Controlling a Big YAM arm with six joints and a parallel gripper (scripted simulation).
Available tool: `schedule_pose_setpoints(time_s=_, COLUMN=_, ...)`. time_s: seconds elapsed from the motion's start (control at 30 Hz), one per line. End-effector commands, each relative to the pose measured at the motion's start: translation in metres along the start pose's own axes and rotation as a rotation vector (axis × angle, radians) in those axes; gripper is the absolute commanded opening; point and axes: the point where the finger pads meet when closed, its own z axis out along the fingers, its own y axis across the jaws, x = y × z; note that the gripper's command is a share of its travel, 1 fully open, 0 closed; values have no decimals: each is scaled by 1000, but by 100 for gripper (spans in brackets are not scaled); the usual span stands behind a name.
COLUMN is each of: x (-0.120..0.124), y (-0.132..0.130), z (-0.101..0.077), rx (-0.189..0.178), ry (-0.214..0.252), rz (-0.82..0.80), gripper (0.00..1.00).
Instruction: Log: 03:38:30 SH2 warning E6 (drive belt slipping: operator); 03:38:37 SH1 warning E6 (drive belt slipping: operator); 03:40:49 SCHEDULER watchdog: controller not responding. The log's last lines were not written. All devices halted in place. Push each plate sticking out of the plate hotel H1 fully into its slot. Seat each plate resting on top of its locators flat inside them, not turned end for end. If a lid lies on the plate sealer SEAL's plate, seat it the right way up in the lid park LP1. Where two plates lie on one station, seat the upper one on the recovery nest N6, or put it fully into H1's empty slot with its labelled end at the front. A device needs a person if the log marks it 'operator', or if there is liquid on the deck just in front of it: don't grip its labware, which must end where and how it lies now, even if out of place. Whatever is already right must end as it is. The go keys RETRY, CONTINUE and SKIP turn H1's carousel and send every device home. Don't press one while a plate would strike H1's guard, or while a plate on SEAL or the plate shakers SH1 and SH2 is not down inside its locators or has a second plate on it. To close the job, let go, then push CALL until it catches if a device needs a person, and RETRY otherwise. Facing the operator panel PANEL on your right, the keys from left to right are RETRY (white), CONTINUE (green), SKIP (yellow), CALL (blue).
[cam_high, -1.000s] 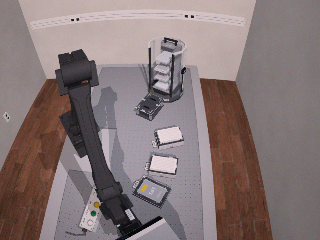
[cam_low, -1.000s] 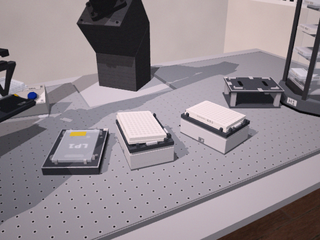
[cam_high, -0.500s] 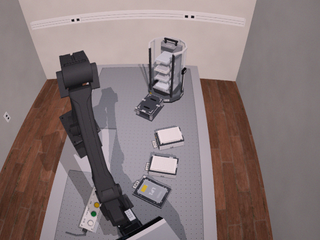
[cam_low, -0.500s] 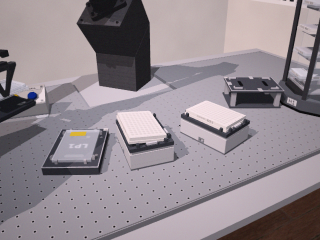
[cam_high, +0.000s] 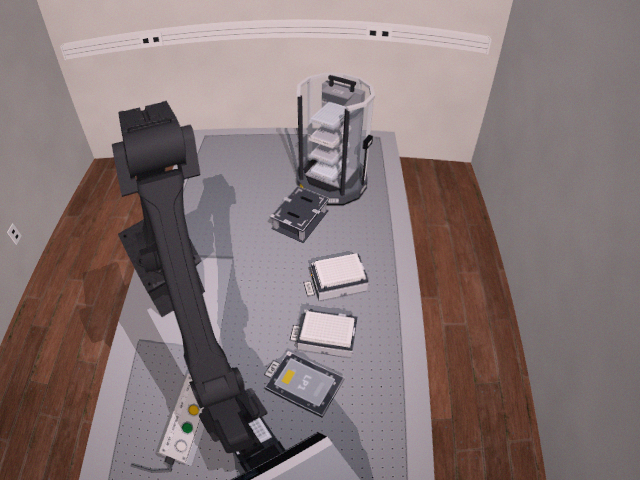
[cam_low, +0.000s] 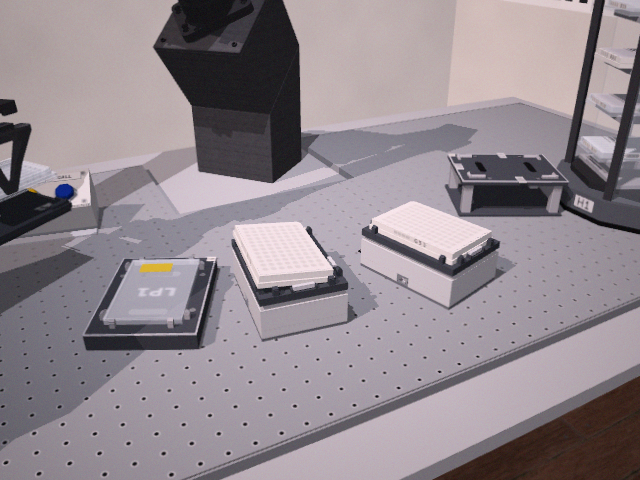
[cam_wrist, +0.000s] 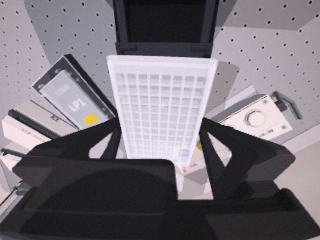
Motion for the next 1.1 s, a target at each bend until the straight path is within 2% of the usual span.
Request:
schedule_pose_setpoints(time_s=0.0, x=-17, y=-5, z=-2, rx=6, ry=-17, rz=0, gripper=84)
schedule_pose_setpoints(time_s=0.4, x=-15, y=0, z=6, rx=1, ry=-20, rz=-3, gripper=84)
schedule_pose_setpoints(time_s=0.43, x=-19, y=1, z=1, rx=2, ry=-38, rz=-7, gripper=84)
schedule_pose_setpoints(time_s=0.53, x=-16, y=1, z=8, rx=-2, ry=-22, rz=-4, gripper=84)
schedule_pose_setpoints(time_s=0.9, x=-18, y=0, z=13, rx=1, ry=-25, rz=-3, gripper=84)
schedule_pose_setpoints(time_s=1.0, x=-20, y=1, z=9, rx=1, ry=-36, rz=-6, gripper=84)
schedule_pose_setpoints(time_s=1.07, x=-16, y=1, z=16, rx=-1, ry=-21, rz=-3, gripper=84)
